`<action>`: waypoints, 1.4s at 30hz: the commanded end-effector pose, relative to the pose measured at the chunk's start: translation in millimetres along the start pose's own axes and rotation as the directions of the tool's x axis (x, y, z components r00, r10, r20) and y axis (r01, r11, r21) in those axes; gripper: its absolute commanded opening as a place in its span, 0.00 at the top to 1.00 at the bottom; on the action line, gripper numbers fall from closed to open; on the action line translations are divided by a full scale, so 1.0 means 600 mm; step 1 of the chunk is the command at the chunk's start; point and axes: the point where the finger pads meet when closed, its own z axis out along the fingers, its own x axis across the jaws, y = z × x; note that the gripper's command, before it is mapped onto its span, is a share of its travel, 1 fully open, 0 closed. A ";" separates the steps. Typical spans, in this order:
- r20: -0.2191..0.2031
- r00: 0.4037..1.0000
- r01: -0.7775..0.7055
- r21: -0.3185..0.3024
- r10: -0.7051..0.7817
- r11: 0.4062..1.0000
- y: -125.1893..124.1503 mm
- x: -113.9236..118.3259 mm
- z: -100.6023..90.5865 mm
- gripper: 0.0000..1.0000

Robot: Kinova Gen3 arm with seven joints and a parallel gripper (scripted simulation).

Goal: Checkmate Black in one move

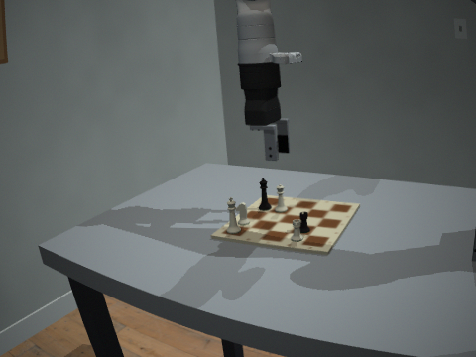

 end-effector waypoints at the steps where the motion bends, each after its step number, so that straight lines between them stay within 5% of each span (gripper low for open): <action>1: 0.000 1.000 0.003 -0.004 -0.003 1.000 0.003 -0.002 -0.006 0.00; 21: 0.002 1.000 0.002 -0.001 -0.002 1.000 0.001 -0.003 -0.011 0.00; 42: 0.000 1.000 0.002 -0.004 -0.002 1.000 0.003 -0.002 -0.109 0.00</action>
